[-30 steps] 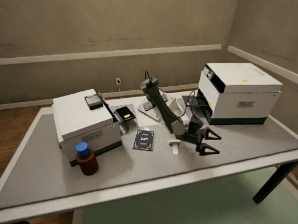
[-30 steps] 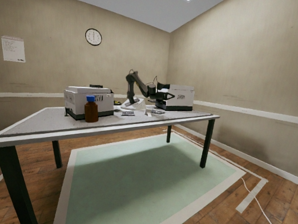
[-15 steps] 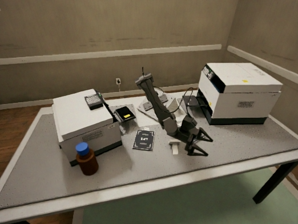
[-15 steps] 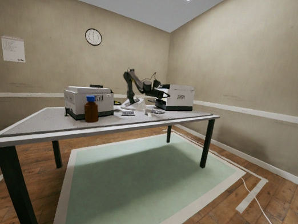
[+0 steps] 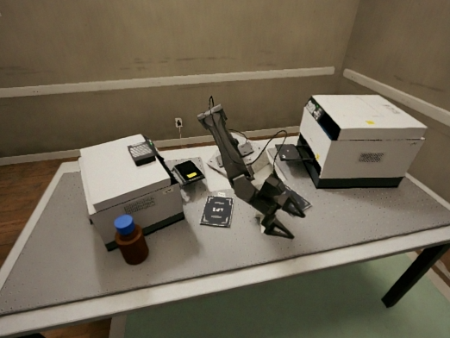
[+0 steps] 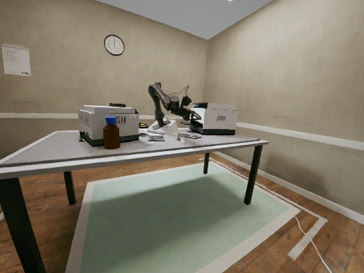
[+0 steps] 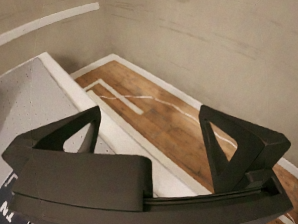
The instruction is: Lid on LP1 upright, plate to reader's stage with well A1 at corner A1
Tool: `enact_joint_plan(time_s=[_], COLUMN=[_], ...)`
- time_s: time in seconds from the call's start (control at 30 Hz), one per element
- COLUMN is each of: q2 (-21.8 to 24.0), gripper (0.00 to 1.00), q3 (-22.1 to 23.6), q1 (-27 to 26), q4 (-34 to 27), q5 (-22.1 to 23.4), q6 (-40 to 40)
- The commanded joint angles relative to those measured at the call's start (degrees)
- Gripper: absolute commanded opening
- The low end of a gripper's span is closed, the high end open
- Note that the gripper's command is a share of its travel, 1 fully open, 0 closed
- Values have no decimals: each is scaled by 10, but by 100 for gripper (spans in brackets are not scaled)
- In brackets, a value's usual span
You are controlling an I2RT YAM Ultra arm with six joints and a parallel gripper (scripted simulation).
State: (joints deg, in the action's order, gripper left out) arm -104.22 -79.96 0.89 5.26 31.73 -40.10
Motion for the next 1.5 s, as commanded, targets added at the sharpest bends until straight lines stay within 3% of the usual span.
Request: enact_joint_plan(time_s=[0.0,0.03,0.13,0.27,0.37,0.5,0.57,0.63,0.67,0.73,0.87,1.0,1.07,1.2,1.27,1.4,1.47], q2=[35,38,56,62,80,93,105,112,117,125,137,149,159,172,181,187,195], gripper=[100,100,100,100,100,100,100,100,100,100,100,100,100,100,100,100,100], q3=[-15,-10,-15,2,-16,16,3,18,16,21,-7,26,-2,32,3,30,0], q1=[-8,-13,-8,-27,-25,-52,-54,-65,-64,-75,-64,-95,-95,-116,-111,-126,-114], q4=[-46,-50,-89,-98,-137,-150,-178,-184,-200,-208,-237,-250,-278,-291,-319,-329,-358], q5=[-11,1,-32,-19,-50,-23,-52,-33,-55,-40,-76,-54,-90,-67,-103,-99,-125], q6=[-16,-18,-24,-29,-34,-44,-47,-53,-56,-61,-69,-81,-87,-101,-106,-113,-118])
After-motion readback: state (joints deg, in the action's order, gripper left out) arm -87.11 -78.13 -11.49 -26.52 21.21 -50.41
